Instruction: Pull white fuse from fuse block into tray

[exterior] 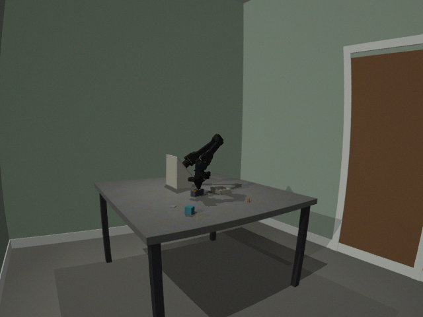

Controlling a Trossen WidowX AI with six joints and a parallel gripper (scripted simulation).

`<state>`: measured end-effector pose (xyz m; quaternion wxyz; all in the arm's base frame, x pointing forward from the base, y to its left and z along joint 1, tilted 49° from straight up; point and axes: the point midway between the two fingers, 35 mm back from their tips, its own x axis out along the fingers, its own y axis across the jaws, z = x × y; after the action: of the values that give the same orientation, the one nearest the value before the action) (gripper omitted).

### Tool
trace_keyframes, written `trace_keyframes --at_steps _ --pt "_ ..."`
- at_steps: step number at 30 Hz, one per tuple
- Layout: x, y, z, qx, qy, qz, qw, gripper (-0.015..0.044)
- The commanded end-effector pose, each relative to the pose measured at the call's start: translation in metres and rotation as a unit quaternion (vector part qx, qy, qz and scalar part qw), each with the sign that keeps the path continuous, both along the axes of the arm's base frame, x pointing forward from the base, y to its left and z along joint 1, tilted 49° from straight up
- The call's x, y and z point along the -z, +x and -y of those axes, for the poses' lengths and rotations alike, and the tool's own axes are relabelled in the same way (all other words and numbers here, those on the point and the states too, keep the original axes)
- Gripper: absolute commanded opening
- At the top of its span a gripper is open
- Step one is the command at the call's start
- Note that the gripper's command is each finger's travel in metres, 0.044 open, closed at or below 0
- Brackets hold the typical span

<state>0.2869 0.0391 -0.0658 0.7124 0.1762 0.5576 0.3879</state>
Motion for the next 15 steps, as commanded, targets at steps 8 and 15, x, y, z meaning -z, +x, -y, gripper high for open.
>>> trace_keyframes --at_steps 8,15 --pt "-0.0036 -0.0001 0.0043 -0.002 -0.001 0.002 1.000 0.0000" --pt "-0.0058 -0.0002 0.0069 -0.002 -0.001 0.001 1.000 0.0000"
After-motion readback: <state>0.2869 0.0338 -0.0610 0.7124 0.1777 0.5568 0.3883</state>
